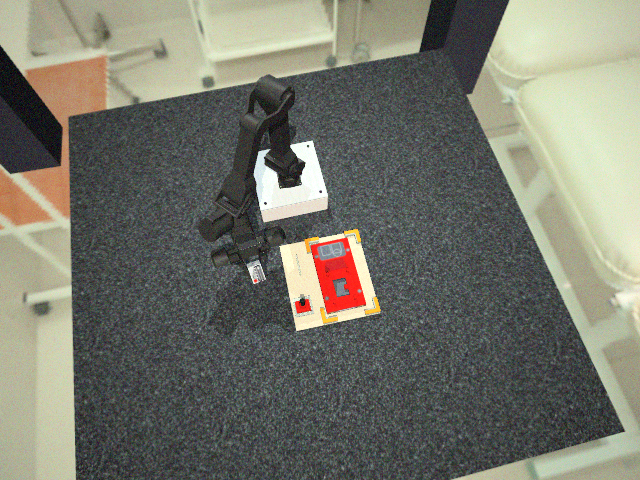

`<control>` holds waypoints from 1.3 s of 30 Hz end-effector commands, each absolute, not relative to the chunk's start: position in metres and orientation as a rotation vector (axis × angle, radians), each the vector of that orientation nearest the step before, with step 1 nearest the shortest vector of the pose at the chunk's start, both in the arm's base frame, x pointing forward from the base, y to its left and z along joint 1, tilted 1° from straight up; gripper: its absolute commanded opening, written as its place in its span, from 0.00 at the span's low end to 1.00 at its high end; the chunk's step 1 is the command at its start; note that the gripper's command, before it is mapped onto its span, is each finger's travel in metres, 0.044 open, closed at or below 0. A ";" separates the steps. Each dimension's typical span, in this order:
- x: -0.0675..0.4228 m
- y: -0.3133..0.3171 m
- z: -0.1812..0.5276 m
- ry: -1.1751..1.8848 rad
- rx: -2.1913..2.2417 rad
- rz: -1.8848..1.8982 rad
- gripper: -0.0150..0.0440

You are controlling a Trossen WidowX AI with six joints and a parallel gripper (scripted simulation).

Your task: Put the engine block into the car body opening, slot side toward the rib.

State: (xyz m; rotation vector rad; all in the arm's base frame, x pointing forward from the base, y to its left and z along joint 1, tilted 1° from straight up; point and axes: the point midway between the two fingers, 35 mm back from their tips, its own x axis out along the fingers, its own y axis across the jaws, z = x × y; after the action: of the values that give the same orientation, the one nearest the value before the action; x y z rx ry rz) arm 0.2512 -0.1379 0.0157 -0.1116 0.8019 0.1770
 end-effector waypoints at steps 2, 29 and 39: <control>0.251 -0.136 0.005 0.799 -0.108 0.184 0.25; 0.254 -0.138 -0.025 0.789 -0.114 0.184 0.52; 0.254 -0.138 -0.025 0.789 -0.114 0.184 0.97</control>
State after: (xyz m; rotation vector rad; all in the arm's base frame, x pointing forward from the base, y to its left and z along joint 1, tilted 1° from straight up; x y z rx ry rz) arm 0.2540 -0.1377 -0.0255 -0.1129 0.7893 0.1846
